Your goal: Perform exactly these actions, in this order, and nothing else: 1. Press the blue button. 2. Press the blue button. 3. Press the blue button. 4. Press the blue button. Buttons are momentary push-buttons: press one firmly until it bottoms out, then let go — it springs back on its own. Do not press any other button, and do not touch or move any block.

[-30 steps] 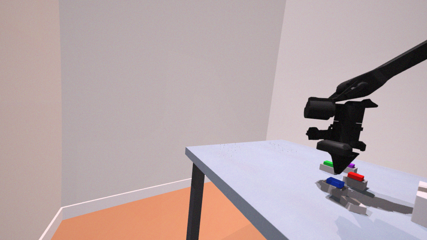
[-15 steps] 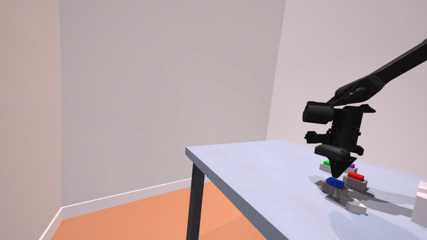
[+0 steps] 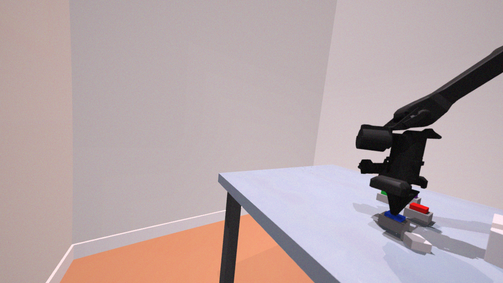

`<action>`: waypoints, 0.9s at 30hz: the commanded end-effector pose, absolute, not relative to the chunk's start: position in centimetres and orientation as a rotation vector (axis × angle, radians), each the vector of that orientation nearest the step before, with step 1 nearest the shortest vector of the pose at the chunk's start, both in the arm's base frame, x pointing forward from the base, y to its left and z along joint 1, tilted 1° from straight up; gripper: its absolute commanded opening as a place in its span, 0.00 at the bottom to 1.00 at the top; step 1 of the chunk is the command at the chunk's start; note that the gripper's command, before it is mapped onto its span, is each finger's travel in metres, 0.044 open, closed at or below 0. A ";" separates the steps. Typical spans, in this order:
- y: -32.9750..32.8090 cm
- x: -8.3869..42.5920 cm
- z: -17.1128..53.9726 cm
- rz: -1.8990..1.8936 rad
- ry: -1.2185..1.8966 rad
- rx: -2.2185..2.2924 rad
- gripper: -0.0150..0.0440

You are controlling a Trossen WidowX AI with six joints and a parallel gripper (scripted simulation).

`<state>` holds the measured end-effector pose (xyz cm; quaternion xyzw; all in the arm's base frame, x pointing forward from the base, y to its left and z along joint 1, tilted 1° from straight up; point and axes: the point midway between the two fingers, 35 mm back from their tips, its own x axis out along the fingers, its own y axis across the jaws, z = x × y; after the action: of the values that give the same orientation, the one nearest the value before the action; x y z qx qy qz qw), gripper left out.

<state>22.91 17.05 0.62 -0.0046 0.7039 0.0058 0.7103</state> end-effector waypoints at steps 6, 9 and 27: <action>16.9 22.8 0.5 0.005 1.564 -0.012 0.29; 16.9 22.8 0.5 0.005 1.564 -0.012 0.29; 18.9 23.7 6.8 0.006 1.563 -0.010 0.51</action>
<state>22.78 17.38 4.59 -0.0094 0.7117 -0.0015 0.7024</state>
